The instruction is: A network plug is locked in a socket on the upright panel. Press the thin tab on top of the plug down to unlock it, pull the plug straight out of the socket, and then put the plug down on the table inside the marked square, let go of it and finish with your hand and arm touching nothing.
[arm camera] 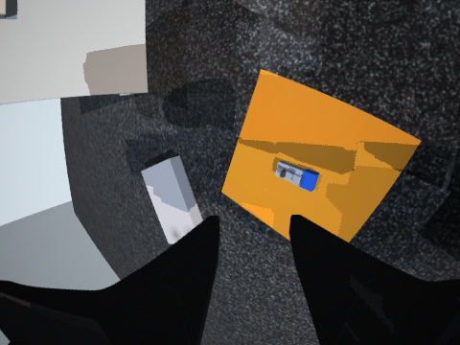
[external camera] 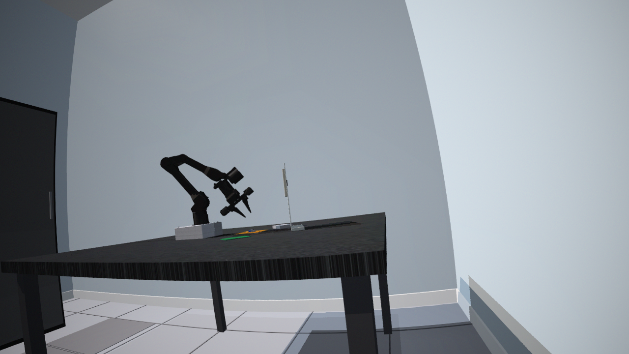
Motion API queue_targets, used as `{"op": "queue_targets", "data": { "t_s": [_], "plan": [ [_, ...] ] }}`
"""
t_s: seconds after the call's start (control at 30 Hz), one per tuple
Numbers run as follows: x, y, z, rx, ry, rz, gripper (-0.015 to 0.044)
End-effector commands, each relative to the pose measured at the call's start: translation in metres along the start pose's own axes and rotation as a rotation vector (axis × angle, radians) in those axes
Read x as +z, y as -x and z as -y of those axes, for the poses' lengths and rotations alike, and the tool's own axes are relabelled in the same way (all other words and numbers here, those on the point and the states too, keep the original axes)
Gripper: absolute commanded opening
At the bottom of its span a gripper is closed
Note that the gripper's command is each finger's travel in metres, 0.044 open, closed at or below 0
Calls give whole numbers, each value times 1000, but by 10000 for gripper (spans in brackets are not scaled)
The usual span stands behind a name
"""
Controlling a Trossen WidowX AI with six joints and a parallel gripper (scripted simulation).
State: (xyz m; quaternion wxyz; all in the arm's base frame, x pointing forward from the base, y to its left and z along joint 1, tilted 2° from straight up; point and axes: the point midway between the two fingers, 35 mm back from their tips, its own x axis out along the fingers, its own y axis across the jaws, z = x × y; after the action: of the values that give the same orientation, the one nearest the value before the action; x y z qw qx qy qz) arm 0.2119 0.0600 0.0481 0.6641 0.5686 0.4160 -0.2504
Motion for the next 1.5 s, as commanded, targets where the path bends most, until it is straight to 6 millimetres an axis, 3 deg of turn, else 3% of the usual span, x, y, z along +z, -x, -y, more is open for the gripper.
{"op": "queue_targets", "data": {
  "t_s": [0.0,0.73,0.8,1.47],
  "plan": [
    [-1,8,-7,19,3,-5,156],
    [0,40,-19,17,3,-5,156],
    [1,34,-15,0,0,0,156],
    [0,81,-53,10,1,-3,156]
  ]
}}
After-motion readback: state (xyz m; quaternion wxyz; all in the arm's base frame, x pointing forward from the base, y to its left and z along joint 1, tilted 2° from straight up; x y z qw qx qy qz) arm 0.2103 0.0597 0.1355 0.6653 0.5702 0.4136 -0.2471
